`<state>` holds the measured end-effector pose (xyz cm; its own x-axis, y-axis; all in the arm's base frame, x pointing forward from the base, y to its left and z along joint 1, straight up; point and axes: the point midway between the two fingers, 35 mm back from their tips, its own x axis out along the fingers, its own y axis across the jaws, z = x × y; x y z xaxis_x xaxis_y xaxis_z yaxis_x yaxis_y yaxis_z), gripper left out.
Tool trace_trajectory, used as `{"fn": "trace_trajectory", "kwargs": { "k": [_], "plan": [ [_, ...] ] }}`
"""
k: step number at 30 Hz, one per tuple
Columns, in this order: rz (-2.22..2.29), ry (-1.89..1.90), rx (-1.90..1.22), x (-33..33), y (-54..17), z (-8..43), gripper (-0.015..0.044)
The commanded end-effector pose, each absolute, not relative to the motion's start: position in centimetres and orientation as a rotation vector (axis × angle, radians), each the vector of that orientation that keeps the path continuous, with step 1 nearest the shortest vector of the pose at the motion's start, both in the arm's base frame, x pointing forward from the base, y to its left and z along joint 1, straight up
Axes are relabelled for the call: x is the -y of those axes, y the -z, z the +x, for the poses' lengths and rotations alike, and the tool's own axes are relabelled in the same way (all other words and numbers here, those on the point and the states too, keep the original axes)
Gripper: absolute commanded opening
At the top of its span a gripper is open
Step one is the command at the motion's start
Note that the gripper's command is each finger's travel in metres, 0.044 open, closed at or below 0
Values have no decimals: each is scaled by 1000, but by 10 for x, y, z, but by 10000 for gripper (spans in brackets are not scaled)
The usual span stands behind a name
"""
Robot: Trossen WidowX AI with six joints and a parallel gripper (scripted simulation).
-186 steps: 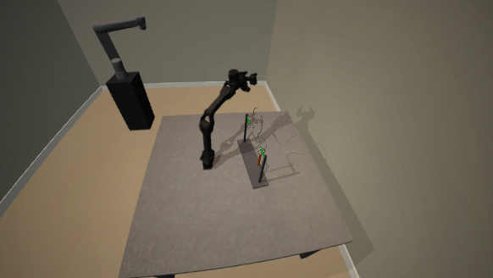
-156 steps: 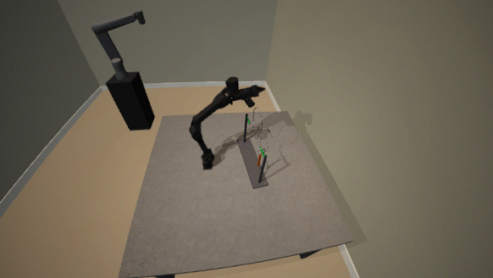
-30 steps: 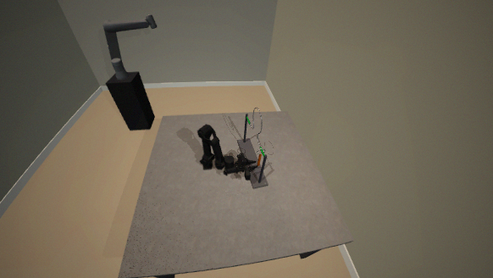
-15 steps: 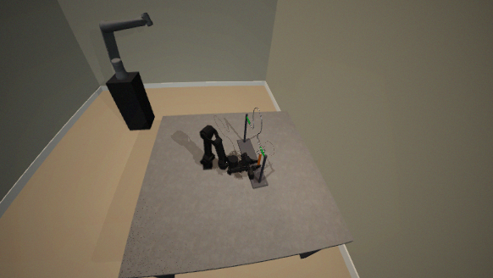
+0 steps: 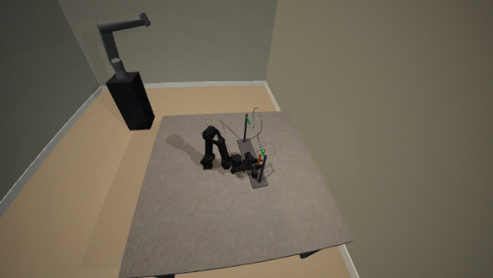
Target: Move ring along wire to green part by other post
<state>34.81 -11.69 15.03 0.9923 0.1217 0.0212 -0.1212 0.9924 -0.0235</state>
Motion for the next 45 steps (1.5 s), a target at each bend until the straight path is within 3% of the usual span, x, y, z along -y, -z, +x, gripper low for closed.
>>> {"fn": "trace_trajectory", "kwargs": {
  "k": [1, 23, 35, 45],
  "plan": [
    [-13, -120, 18, 116, -149, 355, 160],
    [-13, -120, 18, 115, -149, 355, 160],
    [-20, -123, 21, 115, -149, 355, -150],
    [-19, -122, 21, 116, -153, 355, -150]
  ]
}}
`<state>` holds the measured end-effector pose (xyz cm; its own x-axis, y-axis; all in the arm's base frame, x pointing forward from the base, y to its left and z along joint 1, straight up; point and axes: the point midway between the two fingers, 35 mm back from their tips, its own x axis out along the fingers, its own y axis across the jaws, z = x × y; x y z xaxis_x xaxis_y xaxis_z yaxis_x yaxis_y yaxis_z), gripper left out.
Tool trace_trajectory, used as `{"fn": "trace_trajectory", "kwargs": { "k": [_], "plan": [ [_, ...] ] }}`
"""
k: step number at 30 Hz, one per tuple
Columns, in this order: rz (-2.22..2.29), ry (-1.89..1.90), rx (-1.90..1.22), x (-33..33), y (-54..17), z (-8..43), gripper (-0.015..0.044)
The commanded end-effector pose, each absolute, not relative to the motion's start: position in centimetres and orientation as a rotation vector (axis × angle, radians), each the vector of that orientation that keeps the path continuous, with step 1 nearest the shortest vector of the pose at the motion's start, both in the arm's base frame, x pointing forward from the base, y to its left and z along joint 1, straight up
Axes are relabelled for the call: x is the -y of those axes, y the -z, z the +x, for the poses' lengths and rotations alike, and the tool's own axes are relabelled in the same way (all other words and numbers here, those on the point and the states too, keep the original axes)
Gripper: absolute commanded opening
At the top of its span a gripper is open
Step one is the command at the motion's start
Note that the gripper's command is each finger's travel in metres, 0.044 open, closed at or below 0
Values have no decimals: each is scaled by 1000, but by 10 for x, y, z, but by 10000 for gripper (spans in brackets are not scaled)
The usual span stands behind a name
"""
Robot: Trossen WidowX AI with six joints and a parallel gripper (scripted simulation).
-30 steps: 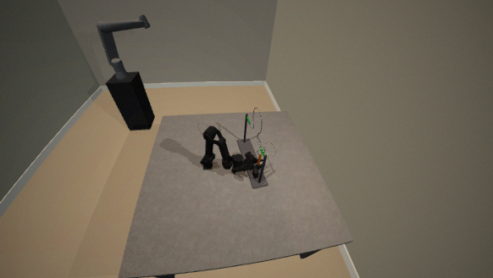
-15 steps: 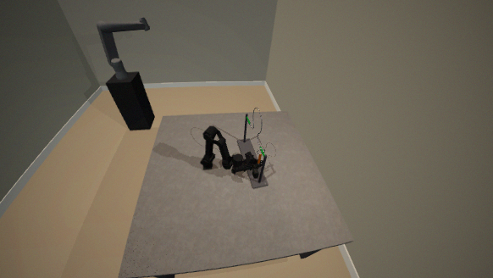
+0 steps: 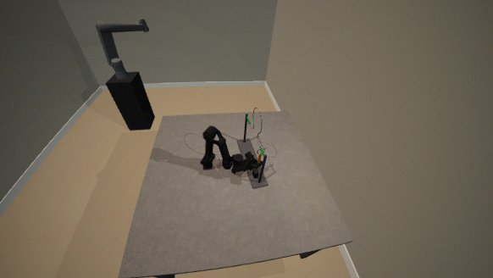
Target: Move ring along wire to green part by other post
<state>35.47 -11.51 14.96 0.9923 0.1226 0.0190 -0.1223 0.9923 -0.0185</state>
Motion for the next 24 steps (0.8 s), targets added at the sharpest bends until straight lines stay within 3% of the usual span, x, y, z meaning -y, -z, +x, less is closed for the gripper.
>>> {"fn": "trace_trajectory", "kwargs": {
  "k": [1, 24],
  "plan": [
    [-18, -122, 21, 116, -154, 355, -150],
    [-14, -118, 21, 118, -165, 355, -150]
  ]
}}
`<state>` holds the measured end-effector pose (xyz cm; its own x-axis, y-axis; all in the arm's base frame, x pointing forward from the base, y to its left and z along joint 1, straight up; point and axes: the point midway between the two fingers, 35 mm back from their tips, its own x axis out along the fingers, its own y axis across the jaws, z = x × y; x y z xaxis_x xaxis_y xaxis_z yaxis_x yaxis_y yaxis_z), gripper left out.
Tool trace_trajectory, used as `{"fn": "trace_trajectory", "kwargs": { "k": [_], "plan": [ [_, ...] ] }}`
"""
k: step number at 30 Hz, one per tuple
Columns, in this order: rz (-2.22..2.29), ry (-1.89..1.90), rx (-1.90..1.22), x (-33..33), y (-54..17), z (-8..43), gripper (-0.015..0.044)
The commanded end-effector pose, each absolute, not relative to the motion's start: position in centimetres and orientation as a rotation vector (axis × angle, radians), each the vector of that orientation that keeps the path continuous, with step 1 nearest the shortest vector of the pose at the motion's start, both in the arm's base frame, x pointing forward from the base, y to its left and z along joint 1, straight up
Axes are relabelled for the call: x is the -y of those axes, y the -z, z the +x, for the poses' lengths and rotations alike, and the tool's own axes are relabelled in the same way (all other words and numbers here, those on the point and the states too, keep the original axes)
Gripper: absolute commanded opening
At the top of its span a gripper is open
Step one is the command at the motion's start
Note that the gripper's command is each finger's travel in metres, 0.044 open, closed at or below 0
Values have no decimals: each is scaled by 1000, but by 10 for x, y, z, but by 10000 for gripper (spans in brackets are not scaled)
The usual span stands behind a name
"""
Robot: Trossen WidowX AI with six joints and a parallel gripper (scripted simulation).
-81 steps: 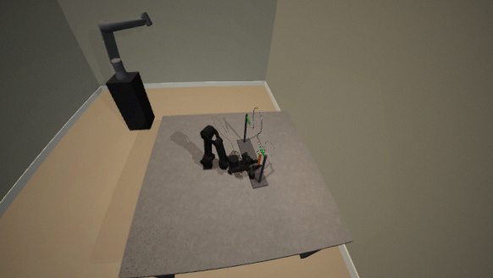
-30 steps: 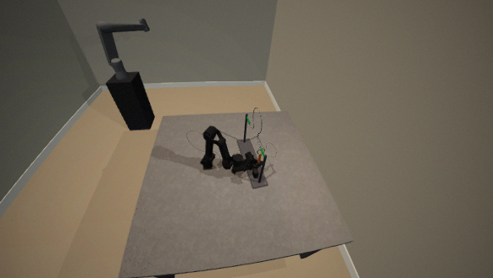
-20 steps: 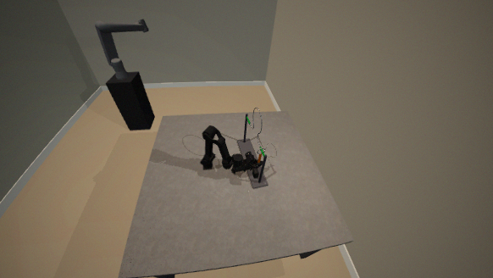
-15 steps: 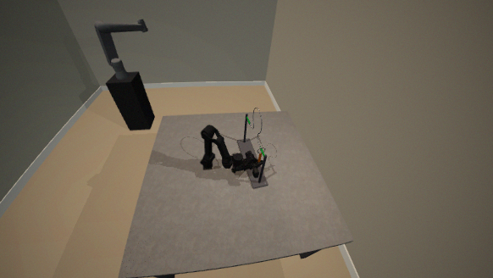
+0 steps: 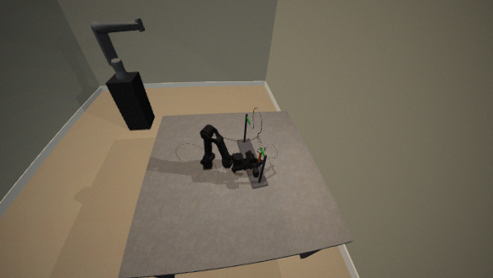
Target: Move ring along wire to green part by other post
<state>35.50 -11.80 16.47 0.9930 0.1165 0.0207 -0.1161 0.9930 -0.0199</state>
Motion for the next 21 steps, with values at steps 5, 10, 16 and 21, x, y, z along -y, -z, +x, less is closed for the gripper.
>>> {"fn": "trace_trajectory", "kwargs": {
  "k": [5, 10, 16, 21],
  "plan": [
    [-14, -118, 21, 117, -165, 355, -150],
    [-13, -118, 21, 112, -165, 354, -150],
    [-13, -118, 21, 107, -165, 354, -150],
    [-12, -118, 20, 101, -165, 353, -150]
  ]
}}
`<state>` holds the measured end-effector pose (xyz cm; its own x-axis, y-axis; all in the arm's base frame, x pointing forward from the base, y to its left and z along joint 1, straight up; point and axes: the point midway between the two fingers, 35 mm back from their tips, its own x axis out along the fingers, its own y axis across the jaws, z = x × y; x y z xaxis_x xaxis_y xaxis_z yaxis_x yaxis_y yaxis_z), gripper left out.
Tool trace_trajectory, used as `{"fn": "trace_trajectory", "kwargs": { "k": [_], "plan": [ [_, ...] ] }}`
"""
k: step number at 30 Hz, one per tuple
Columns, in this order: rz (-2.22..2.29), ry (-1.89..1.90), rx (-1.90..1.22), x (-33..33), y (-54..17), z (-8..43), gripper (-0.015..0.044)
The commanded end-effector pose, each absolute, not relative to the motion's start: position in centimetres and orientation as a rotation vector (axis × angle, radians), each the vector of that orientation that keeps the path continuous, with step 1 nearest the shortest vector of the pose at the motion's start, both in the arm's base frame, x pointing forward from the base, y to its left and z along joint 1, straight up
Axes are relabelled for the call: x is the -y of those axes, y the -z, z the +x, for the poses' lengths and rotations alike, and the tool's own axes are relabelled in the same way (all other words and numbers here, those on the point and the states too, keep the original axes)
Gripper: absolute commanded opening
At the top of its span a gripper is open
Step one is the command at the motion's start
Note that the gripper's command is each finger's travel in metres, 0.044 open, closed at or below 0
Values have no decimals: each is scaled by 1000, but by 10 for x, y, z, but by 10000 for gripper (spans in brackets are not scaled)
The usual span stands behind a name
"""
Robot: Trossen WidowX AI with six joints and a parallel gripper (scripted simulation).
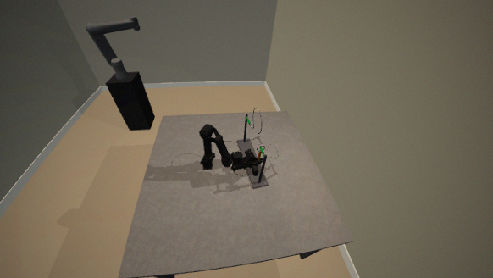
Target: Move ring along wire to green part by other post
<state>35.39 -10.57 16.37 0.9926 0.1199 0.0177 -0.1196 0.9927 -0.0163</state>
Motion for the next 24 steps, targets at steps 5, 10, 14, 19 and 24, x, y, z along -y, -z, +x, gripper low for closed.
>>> {"fn": "trace_trajectory", "kwargs": {
  "k": [5, 10, 14, 19, 24],
  "plan": [
    [-10, -119, 20, 96, -165, 353, -150],
    [-5, -119, 20, 91, -165, 352, -150],
    [3, -119, 19, 86, -165, 351, -150],
    [21, -119, 18, 79, -165, 351, -150],
    [52, -120, 16, 70, -165, 350, -150]
  ]
}}
